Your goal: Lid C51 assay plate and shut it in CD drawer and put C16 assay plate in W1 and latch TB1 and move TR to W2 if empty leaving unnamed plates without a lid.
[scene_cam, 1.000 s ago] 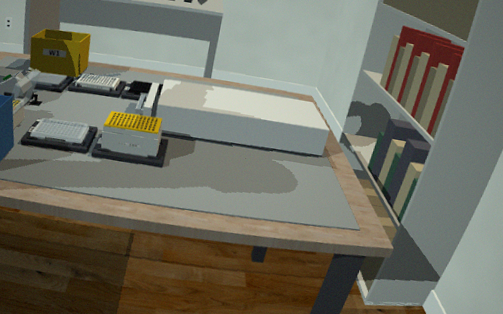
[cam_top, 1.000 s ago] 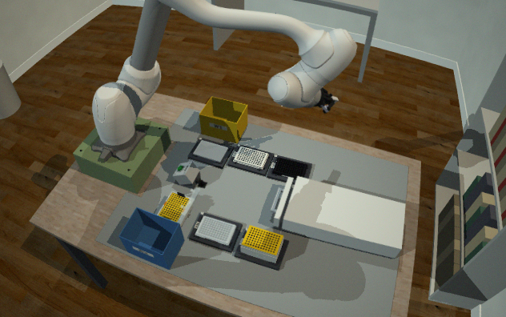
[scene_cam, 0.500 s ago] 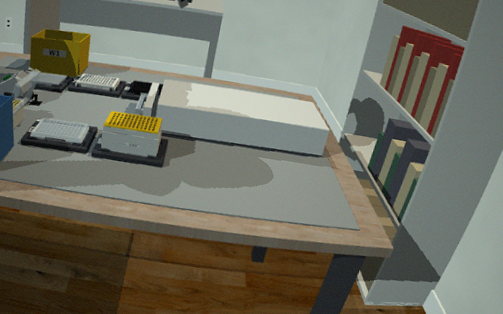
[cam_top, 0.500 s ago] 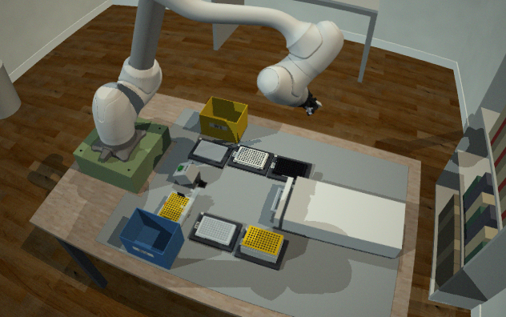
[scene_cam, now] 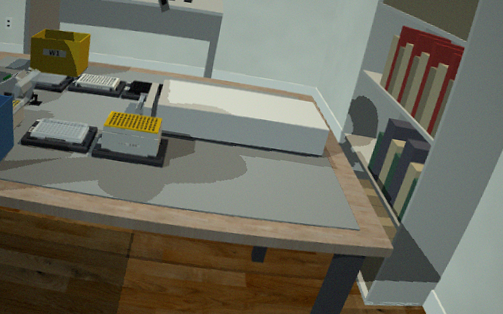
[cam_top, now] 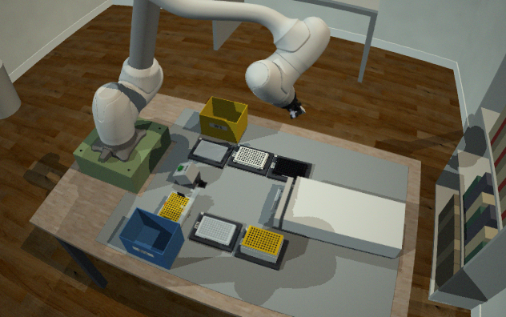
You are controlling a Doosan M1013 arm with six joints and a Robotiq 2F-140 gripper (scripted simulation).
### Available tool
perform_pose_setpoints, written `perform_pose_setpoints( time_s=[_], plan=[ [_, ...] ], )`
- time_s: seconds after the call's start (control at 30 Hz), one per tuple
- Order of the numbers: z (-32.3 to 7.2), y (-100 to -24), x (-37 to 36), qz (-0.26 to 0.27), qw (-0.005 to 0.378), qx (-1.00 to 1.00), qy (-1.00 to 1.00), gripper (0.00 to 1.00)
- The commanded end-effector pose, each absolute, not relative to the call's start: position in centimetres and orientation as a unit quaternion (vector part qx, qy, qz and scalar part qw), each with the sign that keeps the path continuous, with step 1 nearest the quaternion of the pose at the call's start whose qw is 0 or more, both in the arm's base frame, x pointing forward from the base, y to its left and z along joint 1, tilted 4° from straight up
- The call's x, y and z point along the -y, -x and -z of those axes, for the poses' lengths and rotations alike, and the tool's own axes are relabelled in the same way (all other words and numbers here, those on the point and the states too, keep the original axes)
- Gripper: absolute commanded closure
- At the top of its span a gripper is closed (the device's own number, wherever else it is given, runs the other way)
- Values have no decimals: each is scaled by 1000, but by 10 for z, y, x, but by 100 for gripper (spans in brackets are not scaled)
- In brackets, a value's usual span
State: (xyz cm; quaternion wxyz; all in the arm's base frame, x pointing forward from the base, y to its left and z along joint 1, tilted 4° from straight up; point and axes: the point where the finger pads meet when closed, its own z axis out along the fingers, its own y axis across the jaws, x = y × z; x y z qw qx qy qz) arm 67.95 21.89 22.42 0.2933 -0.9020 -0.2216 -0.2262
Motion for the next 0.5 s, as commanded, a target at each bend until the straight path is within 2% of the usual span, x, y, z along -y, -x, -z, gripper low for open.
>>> perform_pose_setpoints(
  time_s=[0.0, 0.13, 0.2, 0.33, 0.4, 0.47],
  plan=[
    [-222, -671, -212, 203, 279, 208, 915, 100],
    [-217, -657, -200, 201, 277, 206, 917, 100],
    [-214, -649, -194, 179, 261, 192, 929, 100],
    [-210, -635, -181, 177, 259, 190, 931, 100],
    [-208, -628, -175, 156, 240, 174, 942, 100],
    [-206, -625, -171, 154, 238, 172, 944, 100]
  ],
)
